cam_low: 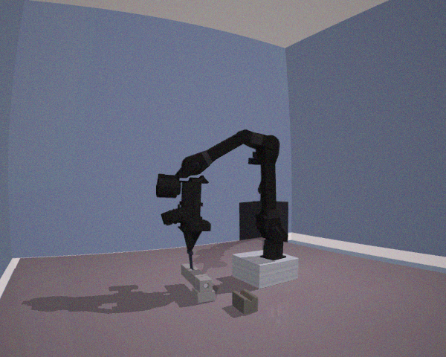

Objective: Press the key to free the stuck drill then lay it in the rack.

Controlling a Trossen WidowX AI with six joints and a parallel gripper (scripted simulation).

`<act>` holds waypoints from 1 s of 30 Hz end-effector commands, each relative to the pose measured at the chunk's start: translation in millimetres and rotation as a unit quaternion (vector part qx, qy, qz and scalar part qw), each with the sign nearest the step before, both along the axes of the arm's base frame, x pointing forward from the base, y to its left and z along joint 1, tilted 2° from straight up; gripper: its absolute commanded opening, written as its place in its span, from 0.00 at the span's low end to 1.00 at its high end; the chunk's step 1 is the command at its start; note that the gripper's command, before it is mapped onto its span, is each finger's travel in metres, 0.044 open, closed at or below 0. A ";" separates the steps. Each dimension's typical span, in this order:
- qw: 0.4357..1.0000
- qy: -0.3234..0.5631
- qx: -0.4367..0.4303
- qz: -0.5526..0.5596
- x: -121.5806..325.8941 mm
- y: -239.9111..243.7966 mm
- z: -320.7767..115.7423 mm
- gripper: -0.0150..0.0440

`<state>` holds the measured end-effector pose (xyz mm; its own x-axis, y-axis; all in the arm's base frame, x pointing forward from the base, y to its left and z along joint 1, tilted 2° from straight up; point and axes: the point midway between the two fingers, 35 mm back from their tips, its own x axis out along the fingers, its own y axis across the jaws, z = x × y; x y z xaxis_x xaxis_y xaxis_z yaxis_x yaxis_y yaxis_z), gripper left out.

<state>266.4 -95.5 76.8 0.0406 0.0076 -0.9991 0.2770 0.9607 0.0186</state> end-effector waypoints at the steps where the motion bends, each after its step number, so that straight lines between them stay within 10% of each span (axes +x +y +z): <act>1: 1.000 0.020 0.006 0.001 -6.6 1.8 -16.6 0.25; 30: 1.000 0.020 0.006 0.001 -7.5 2.0 -29.1 0.25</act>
